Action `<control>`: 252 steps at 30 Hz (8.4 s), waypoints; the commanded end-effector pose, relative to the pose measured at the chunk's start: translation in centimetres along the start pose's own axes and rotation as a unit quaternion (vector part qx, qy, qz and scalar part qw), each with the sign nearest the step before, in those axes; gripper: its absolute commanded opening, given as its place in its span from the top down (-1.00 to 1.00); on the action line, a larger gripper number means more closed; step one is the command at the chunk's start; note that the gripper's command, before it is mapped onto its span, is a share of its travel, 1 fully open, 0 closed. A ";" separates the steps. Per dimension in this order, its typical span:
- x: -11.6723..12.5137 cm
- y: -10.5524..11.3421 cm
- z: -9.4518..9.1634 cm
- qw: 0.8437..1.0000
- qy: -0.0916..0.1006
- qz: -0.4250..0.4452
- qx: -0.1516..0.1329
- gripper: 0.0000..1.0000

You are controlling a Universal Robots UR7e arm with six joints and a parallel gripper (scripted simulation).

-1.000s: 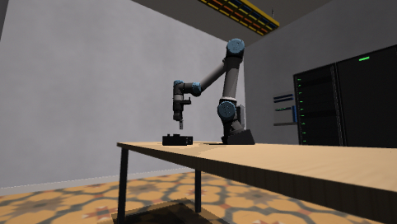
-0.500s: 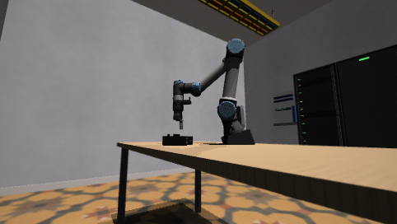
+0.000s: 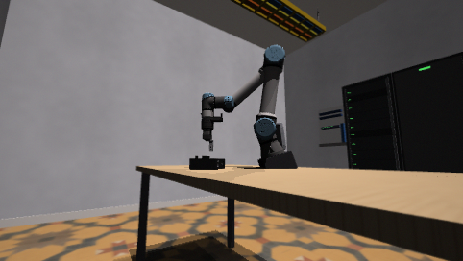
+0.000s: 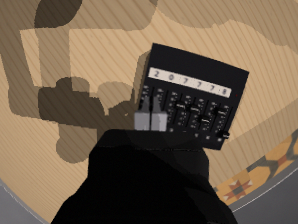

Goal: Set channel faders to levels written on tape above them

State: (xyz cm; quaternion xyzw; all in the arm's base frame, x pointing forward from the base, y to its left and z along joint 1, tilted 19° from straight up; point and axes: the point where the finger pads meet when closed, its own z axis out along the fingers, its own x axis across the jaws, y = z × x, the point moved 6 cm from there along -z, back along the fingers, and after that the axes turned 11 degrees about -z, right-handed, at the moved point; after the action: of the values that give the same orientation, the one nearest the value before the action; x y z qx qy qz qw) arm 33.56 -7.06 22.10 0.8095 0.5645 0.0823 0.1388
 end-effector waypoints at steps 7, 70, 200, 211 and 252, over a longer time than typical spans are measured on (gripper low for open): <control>0.0 0.2 0.0 0.991 0.000 -0.135 0.000 1.00; 5.2 5.9 0.3 0.255 0.000 -0.967 0.000 1.00; 6.9 6.4 2.7 0.092 -0.001 -0.996 0.000 1.00; 6.9 6.4 2.7 0.092 -0.001 -0.996 0.000 1.00; 6.9 6.4 3.0 0.092 -0.001 -0.996 0.000 1.00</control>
State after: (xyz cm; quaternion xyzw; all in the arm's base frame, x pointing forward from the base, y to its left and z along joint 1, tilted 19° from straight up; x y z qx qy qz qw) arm 42.51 -3.05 21.21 -0.4876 0.8580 -0.1307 0.0953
